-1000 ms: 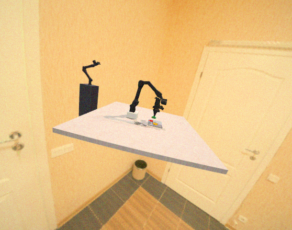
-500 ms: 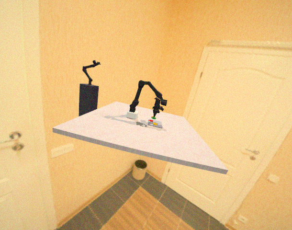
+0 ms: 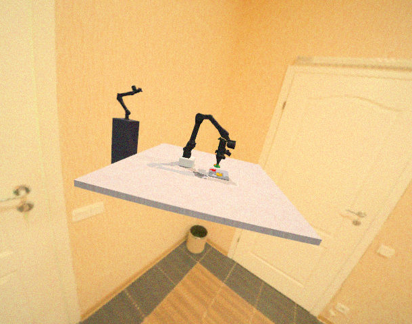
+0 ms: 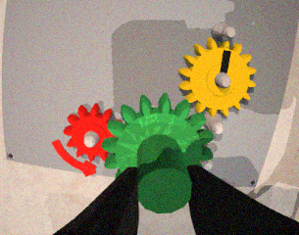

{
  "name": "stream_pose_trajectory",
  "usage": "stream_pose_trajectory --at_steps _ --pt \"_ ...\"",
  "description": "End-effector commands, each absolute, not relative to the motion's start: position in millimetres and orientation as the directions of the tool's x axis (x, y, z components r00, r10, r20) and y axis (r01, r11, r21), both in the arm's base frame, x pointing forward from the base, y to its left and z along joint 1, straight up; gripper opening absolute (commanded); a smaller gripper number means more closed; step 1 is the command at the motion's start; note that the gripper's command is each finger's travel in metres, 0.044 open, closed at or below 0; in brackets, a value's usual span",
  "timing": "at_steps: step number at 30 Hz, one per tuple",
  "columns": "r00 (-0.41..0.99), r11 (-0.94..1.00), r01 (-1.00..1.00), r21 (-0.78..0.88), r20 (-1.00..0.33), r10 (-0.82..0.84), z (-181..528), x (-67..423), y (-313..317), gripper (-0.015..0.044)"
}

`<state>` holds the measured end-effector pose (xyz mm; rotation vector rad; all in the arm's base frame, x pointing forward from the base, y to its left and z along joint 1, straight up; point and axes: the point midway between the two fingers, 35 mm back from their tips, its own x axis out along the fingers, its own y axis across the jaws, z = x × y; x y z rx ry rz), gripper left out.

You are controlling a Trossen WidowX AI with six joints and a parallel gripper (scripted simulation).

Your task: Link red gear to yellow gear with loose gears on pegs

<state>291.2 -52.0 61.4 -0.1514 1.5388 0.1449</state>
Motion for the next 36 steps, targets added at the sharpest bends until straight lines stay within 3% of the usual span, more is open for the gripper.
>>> stream_pose_trajectory --at_steps 1,15,36 --pt "0.026 0.976 -0.219 -0.01 -1.0 -0.004 58.8 291.3 -52.4 0.0" --pt "0.026 0.941 -0.338 -0.013 -1.0 -0.004 38.5 291.4 -53.1 0.0" --pt "0.026 1.0 0.0 -0.004 -1.0 -0.004 16.5 291.8 -53.3 0.0"
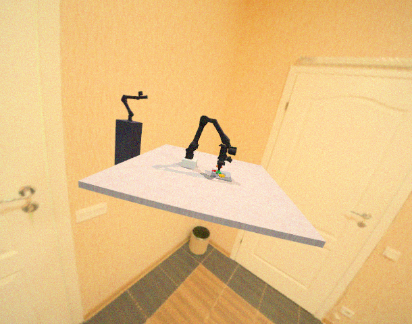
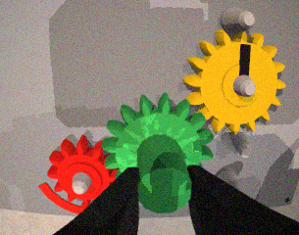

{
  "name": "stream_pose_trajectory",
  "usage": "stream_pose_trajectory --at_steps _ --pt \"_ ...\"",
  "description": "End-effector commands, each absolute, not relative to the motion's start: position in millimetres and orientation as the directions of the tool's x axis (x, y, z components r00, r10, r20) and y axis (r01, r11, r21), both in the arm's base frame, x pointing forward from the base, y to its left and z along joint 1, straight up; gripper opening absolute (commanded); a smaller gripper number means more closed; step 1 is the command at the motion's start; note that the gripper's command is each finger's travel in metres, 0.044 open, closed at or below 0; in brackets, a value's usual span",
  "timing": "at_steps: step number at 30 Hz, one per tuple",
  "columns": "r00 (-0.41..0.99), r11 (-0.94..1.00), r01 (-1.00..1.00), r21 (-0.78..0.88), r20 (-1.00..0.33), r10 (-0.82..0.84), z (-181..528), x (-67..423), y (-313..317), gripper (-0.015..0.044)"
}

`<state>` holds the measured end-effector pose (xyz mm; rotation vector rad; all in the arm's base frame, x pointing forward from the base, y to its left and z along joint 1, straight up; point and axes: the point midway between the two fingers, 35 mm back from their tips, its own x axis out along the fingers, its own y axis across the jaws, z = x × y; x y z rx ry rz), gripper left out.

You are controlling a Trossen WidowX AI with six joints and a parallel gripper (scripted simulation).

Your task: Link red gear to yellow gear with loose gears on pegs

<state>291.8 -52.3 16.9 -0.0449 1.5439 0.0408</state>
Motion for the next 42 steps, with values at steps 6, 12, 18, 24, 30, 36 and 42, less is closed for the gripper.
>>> stream_pose_trajectory --at_steps 6,12,18,24,30,36,42 --pt "0.026 0.997 -0.071 -0.006 -1.0 -0.004 15.0 292.6 -52.9 0.0" --pt "0.026 0.981 -0.195 -0.009 -1.0 -0.004 13.7 292.2 -52.2 0.0" --pt "0.026 0.948 -0.318 -0.012 -1.0 -0.004 12.5 291.4 -52.6 0.0" --pt "0.026 0.929 -0.37 -0.014 -1.0 -0.004 11.0 292.0 -53.5 0.0" --pt "0.026 0.949 -0.315 -0.012 -1.0 -0.004 9.6 292.7 -52.8 0.0" --pt "0.026 0.968 -0.252 -0.011 -1.0 -0.004 11.7 292.5 -52.7 0.0131" --pt "0.026 0.981 -0.196 -0.009 -1.0 -0.004 23.1 292.6 -52.7 0.014"
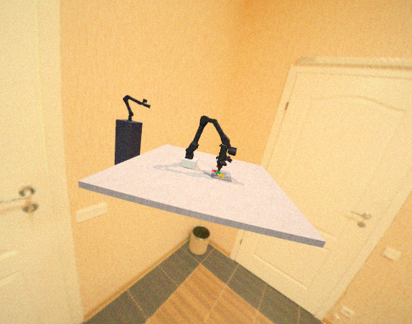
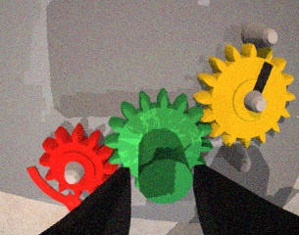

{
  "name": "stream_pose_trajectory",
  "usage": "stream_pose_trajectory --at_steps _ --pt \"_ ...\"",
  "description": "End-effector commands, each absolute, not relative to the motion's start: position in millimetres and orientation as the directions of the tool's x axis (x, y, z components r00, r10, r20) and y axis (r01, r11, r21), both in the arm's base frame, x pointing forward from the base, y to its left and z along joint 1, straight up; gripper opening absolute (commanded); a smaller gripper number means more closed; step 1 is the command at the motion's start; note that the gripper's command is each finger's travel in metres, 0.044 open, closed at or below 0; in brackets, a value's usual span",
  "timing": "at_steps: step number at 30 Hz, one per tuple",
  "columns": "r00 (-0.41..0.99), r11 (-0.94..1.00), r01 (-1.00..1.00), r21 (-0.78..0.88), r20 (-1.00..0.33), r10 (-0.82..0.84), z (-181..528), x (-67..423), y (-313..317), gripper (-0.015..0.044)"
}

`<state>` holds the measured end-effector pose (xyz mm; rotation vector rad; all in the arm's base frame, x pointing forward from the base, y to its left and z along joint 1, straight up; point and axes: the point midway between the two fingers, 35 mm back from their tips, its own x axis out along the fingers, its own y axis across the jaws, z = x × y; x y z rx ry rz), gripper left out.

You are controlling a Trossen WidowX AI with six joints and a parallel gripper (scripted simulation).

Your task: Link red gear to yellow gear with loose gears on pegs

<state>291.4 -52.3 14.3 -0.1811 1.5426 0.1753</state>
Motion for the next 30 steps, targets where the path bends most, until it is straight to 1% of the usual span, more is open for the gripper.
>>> stream_pose_trajectory --at_steps 1,5,8,9,13,19,20,30 --pt "0.026 0.981 -0.194 -0.009 -1.0 -0.004 28.7 292.7 -52.8 0.014" --pt "0.026 0.983 -0.185 -0.009 -1.0 -0.004 57.5 291.4 -52.5 0.014" --pt "0.026 0.983 -0.185 -0.009 -1.0 -0.004 59.3 291.2 -52.5 0.014" --pt "0.03 0.981 -0.195 -0.009 -1.0 -0.003 52.5 292.8 -52.6 0.0166" --pt "0.03 0.981 -0.195 -0.009 -1.0 -0.003 97.3 287.3 -51.7 0.0271" --pt "0.03 0.981 -0.195 -0.009 -1.0 -0.003 100.1 286.7 -51.6 0.0429" --pt "0.03 0.981 -0.195 -0.009 -1.0 -0.003 100.1 286.7 -51.6 0.044" --pt "0.03 0.981 -0.195 -0.009 -1.0 -0.003 100.1 286.7 -51.6 0.044"
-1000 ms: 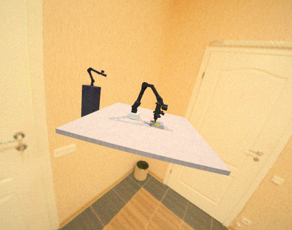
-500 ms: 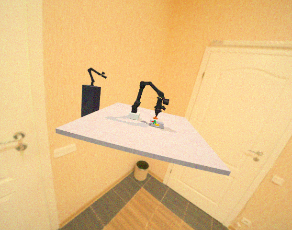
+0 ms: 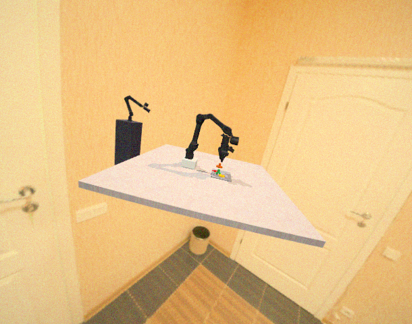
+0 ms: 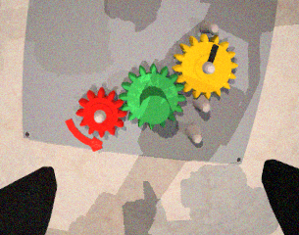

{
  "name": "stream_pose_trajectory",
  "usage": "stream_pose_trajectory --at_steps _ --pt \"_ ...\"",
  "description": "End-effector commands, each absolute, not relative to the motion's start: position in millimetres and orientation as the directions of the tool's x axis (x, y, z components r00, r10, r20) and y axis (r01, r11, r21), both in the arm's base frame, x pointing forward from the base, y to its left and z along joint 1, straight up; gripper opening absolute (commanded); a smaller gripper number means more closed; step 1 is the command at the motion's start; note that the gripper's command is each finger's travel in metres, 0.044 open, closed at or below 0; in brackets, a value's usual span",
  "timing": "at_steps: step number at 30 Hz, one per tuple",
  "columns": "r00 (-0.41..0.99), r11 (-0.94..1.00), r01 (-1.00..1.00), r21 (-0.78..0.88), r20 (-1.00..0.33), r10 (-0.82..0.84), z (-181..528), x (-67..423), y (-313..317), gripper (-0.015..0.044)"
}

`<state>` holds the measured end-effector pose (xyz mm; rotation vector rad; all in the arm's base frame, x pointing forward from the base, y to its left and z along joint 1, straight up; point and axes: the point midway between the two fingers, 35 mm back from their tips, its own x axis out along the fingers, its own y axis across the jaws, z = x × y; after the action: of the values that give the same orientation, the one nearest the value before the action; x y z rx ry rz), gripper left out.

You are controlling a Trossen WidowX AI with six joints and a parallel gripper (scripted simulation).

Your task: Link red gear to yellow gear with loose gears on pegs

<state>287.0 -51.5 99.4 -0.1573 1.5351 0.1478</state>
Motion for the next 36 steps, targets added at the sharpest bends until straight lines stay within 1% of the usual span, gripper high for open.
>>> stream_pose_trajectory --at_steps 1,33,36 --pt "0.03 0.981 -0.195 -0.009 -1.0 -0.003 100.1 286.7 -51.6 0.044" --pt "0.03 0.981 -0.195 -0.009 -1.0 -0.003 100.1 286.7 -51.6 0.044" --pt "0.035 0.98 -0.198 -0.007 -0.999 0.0 101.4 289.5 -41.2 0.044"
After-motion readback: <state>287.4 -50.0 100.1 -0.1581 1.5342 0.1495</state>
